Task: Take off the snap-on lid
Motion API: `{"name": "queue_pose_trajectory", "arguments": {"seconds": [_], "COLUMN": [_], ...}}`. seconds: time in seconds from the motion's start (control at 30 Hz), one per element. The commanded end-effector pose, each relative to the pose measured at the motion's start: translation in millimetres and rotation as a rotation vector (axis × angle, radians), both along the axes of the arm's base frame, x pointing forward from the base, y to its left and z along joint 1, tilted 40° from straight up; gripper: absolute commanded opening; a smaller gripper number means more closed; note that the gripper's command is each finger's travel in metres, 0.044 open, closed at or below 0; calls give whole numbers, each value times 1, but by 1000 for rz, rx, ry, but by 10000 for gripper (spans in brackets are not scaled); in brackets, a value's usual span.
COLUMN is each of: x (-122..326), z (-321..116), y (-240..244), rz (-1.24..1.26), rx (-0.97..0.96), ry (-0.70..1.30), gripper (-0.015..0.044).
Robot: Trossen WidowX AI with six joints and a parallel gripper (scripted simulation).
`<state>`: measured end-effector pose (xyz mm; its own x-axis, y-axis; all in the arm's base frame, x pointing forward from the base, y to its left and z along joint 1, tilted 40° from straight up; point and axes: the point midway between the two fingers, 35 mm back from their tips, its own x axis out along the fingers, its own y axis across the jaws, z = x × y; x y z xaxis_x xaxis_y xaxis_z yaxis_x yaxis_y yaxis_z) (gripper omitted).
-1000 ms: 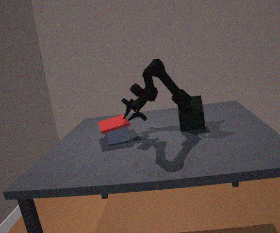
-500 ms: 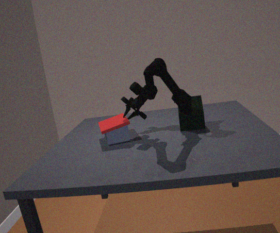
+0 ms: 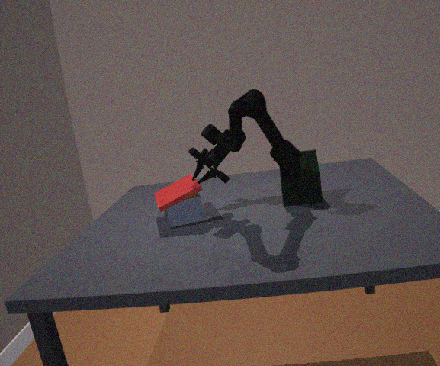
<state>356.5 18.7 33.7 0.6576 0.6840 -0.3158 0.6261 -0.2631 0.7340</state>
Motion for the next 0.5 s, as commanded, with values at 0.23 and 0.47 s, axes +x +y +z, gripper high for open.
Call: {"name": "queue_pose_trajectory", "arguments": {"seconds": [0.23,0.47], "x": [8,12], "z": [15,23], "y": [-9,-14], "rz": [-2,-2], "rx": [-3,-3], "ry": [-10,-10], "gripper": [0,0]}}
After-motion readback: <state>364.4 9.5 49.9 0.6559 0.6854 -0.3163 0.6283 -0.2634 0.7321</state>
